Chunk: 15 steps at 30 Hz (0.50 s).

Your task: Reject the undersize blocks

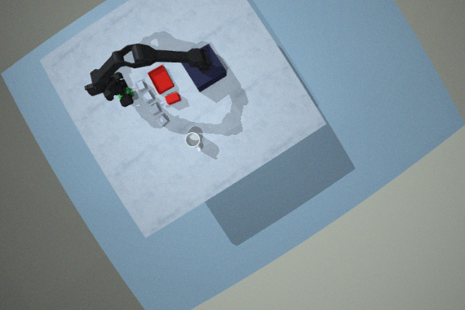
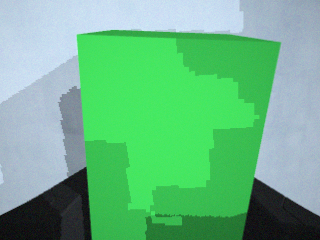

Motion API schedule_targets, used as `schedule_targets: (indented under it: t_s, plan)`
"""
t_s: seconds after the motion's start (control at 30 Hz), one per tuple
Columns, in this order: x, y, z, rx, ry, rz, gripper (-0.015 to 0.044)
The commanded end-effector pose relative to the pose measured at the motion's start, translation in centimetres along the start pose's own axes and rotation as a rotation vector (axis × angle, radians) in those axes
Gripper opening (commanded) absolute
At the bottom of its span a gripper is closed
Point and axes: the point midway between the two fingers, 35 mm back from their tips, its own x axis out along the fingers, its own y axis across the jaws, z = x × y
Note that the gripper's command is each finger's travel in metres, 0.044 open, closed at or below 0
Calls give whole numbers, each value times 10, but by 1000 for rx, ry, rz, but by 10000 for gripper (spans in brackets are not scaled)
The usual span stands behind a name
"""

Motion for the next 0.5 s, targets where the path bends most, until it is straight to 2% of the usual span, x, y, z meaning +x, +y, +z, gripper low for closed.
schedule_targets:
  t_s: [0.0,0.47]
  plan:
    - [-3,0,-2,-4,-5,0,0]
    - [-4,-1,-6,-4,-4,-1,0]
